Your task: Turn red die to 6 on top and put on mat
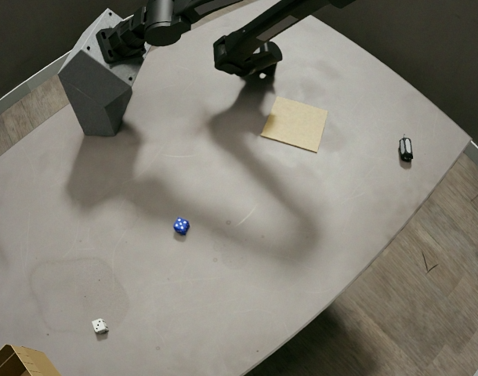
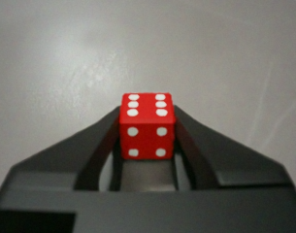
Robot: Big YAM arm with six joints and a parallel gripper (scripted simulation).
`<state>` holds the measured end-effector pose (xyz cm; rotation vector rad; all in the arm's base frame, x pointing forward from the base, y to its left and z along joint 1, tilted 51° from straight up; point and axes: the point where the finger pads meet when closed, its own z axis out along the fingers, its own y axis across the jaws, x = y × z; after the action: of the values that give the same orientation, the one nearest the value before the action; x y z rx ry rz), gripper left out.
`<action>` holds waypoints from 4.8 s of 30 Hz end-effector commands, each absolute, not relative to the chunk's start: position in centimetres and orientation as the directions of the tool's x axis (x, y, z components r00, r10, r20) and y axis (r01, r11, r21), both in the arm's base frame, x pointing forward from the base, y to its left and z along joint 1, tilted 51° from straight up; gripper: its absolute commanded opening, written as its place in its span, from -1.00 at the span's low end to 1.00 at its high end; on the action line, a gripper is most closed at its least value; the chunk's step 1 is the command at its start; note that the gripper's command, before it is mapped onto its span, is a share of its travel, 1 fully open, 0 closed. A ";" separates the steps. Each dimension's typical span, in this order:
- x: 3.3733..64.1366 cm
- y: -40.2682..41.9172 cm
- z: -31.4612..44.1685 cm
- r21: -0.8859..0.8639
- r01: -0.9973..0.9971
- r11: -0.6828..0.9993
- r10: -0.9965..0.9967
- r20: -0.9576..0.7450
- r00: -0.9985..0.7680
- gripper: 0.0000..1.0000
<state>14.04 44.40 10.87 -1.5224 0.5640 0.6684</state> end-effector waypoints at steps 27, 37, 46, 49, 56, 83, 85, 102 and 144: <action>14.8 44.4 10.9 -0.709 -0.704 -0.048 0.043 -0.706 0.707 -0.60; 14.8 44.4 10.9 -0.709 -0.704 -0.048 0.043 -0.706 0.707 -0.60; 14.8 44.4 10.9 -0.709 -0.704 -0.048 0.043 -0.706 0.707 -0.60; 14.8 44.4 10.9 -0.709 -0.704 -0.048 0.043 -0.706 0.707 -0.60; 14.8 44.4 10.9 -0.709 -0.704 -0.048 0.043 -0.705 0.707 -0.60; 14.8 44.4 10.9 -0.709 -0.704 -0.048 0.044 -0.705 0.708 -0.60; 14.8 44.4 10.9 -0.709 -0.704 -0.048 0.044 -0.705 0.708 -0.60; 14.8 44.4 10.9 -0.709 -0.704 -0.048 0.044 -0.705 0.708 -0.60; 14.8 44.4 10.9 -0.709 -0.704 -0.047 0.044 -0.705 0.708 -0.21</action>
<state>14.06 44.38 10.81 -1.5231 0.5646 0.6687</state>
